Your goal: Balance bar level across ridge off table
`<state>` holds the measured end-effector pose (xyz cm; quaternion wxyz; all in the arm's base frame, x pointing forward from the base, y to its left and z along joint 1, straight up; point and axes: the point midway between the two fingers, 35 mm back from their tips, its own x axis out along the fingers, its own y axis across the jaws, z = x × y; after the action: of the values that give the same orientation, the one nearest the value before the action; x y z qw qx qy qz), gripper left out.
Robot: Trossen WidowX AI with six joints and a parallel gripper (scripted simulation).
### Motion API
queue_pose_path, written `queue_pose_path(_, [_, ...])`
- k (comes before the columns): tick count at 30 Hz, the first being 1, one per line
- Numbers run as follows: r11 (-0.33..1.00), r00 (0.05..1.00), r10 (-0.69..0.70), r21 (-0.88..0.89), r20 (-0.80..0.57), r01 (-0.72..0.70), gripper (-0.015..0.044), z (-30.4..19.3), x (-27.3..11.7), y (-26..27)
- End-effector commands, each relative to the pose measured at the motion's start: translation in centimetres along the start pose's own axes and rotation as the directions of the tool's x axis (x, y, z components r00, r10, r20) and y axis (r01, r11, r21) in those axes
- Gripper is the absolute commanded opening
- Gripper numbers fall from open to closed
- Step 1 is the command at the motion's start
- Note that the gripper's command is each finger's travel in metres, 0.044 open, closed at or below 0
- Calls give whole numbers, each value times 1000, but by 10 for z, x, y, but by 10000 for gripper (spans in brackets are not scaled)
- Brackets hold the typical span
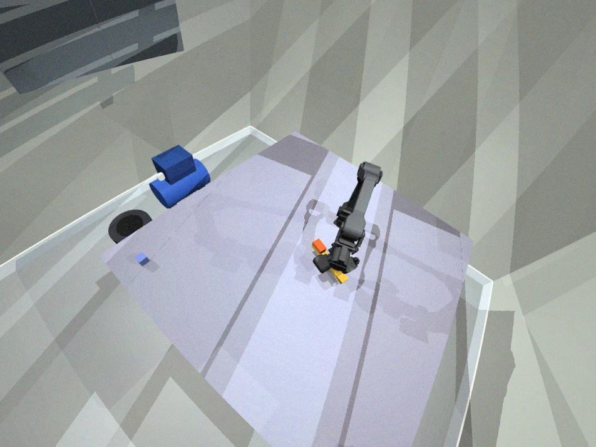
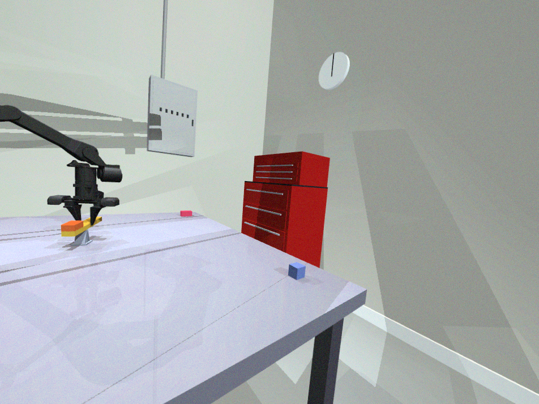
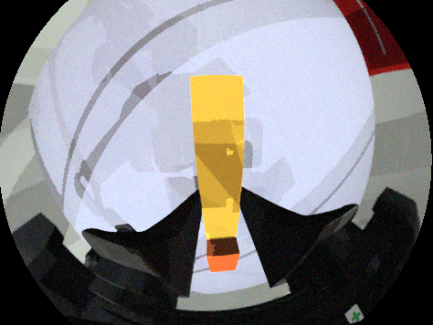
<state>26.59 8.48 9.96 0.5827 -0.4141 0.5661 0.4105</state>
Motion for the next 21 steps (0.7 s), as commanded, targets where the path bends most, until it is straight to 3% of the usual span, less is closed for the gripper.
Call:
queue_pose_path(1, [1000,1000,-3,0,-1,3,0,0,0,-1])
queue_pose_path(21, [1000,1000,-3,0,-1,3,0,0,2,0])
